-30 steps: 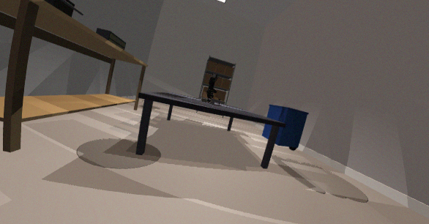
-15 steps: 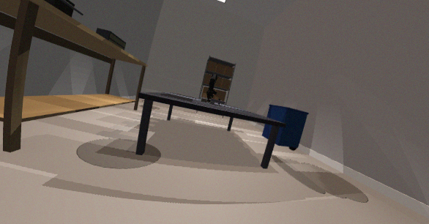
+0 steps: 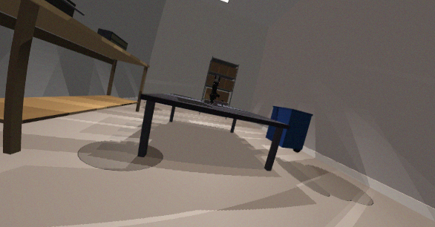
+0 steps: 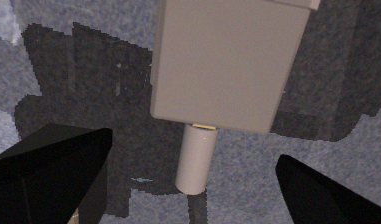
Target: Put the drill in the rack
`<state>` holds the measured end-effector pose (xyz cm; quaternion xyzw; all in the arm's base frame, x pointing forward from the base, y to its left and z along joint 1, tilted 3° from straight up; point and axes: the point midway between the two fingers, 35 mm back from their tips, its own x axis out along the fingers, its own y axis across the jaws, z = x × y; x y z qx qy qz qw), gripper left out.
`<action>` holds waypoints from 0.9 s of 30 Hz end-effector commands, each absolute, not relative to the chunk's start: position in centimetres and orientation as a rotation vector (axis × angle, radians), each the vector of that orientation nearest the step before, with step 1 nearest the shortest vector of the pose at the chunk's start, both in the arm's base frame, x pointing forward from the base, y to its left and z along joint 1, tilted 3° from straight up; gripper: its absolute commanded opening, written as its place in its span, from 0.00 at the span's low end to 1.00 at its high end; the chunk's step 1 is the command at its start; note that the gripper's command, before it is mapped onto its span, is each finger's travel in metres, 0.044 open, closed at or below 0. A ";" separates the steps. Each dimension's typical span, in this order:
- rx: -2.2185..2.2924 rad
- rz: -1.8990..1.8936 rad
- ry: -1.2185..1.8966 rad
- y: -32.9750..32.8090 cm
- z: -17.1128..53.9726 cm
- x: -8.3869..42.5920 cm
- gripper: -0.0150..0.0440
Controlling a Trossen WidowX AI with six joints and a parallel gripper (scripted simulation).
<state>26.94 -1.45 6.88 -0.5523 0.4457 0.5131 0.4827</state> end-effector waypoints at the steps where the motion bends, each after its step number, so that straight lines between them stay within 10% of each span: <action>1: -1.338 1.254 1.089 -1.1 6.0 26.8 1.00; 8: -1.338 1.254 1.089 -1.0 5.5 26.7 1.00; 27: -1.344 1.254 1.087 -1.1 5.8 26.8 0.25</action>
